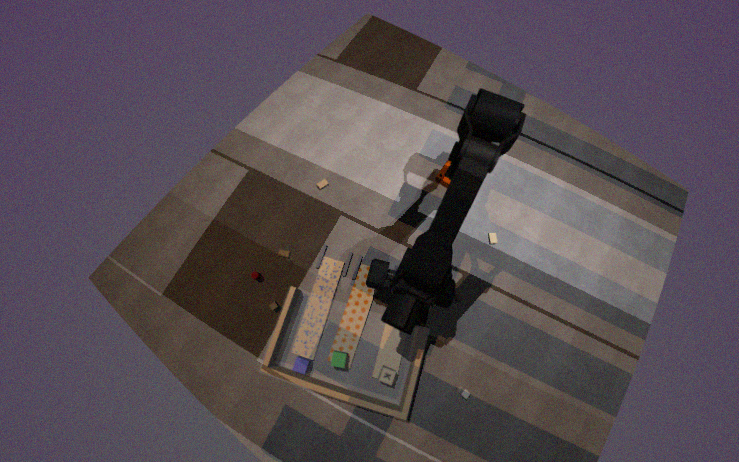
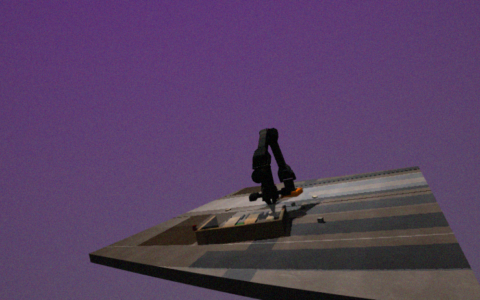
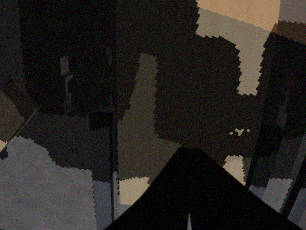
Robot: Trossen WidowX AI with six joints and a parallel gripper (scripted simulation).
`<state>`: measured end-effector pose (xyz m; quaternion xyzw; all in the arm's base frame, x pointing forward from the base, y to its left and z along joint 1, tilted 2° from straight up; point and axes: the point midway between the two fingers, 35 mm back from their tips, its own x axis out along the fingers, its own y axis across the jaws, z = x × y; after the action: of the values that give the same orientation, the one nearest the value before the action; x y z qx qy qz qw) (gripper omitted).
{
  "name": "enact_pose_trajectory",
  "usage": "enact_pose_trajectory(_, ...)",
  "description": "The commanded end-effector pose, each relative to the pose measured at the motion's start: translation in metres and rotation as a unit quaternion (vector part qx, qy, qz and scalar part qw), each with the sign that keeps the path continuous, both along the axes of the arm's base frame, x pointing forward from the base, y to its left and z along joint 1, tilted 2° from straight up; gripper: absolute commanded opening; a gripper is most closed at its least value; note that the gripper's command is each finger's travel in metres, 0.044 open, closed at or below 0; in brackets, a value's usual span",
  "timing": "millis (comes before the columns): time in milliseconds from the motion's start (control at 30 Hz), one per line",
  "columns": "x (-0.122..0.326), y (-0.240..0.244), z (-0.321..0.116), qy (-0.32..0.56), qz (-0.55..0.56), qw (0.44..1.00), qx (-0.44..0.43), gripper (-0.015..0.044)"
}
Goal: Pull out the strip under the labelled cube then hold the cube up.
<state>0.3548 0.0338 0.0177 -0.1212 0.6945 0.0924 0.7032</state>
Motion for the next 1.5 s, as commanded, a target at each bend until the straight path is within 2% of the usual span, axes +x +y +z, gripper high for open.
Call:
enact_pose_trajectory(0, -0.0002, 0.0005, -0.0019, 0.001, 0.002, 1.0, 0.002, 0.0)
enact_pose_trajectory(1467, -0.008, -0.0023, -0.0057, 0.002, 0.002, 1.0, 0.002, 0.0)
